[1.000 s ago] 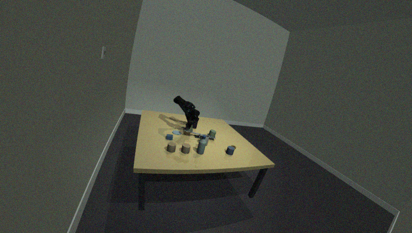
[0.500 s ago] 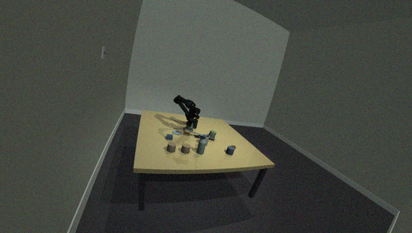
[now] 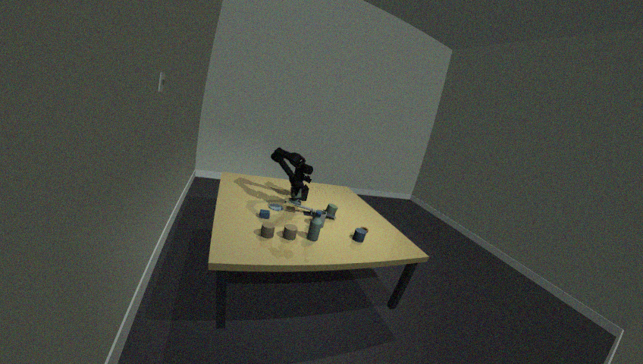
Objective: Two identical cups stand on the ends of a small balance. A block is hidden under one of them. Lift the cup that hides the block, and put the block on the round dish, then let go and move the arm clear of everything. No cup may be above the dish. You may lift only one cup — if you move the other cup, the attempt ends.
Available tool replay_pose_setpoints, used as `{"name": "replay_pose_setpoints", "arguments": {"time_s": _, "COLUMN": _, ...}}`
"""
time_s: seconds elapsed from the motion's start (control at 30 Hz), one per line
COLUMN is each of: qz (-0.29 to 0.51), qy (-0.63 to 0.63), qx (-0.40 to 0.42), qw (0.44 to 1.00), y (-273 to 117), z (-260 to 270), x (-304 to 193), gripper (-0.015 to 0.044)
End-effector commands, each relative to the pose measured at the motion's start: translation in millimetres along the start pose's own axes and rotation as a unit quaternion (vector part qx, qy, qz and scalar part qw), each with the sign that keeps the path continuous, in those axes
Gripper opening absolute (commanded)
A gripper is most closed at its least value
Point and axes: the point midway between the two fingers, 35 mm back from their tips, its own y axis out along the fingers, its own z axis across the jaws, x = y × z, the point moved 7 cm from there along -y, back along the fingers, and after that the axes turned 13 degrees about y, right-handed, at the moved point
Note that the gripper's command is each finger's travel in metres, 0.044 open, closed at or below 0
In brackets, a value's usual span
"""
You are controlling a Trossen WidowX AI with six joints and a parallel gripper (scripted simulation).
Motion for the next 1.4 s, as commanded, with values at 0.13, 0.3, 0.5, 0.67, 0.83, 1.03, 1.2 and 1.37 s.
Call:
{"name": "replay_pose_setpoints", "arguments": {"time_s": 0.13, "qz": -0.009, "qy": 0.001, "qx": -0.007, "qw": 1.000, "y": -13.1, "z": -0.2, "x": -1.0, "gripper": 0.0000}}
{"name": "replay_pose_setpoints", "arguments": {"time_s": 0.3, "qz": -0.011, "qy": -0.001, "qx": -0.010, "qw": 1.000, "y": -19.6, "z": 0.7, "x": -1.7, "gripper": 0.0000}}
{"name": "replay_pose_setpoints", "arguments": {"time_s": 0.5, "qz": -0.015, "qy": -0.003, "qx": -0.013, "qw": 1.000, "y": -27.2, "z": 2.0, "x": -2.6, "gripper": 0.0000}}
{"name": "replay_pose_setpoints", "arguments": {"time_s": 0.67, "qz": -0.017, "qy": -0.005, "qx": -0.016, "qw": 1.000, "y": -33.6, "z": 3.2, "x": -3.6, "gripper": 0.0000}}
{"name": "replay_pose_setpoints", "arguments": {"time_s": 0.83, "qz": -0.020, "qy": -0.006, "qx": -0.018, "qw": 1.000, "y": -39.9, "z": 4.4, "x": -4.6, "gripper": 0.0000}}
{"name": "replay_pose_setpoints", "arguments": {"time_s": 1.03, "qz": -0.014, "qy": -0.009, "qx": -0.014, "qw": 1.000, "y": -33.5, "z": 4.7, "x": -3.7, "gripper": 0.0000}}
{"name": "replay_pose_setpoints", "arguments": {"time_s": 1.2, "qz": -0.014, "qy": -0.009, "qx": -0.014, "qw": 1.000, "y": -33.5, "z": 4.7, "x": -3.7, "gripper": 0.0000}}
{"name": "replay_pose_setpoints", "arguments": {"time_s": 1.37, "qz": -0.014, "qy": -0.009, "qx": -0.014, "qw": 1.000, "y": -33.5, "z": 4.7, "x": -3.7, "gripper": 0.0000}}
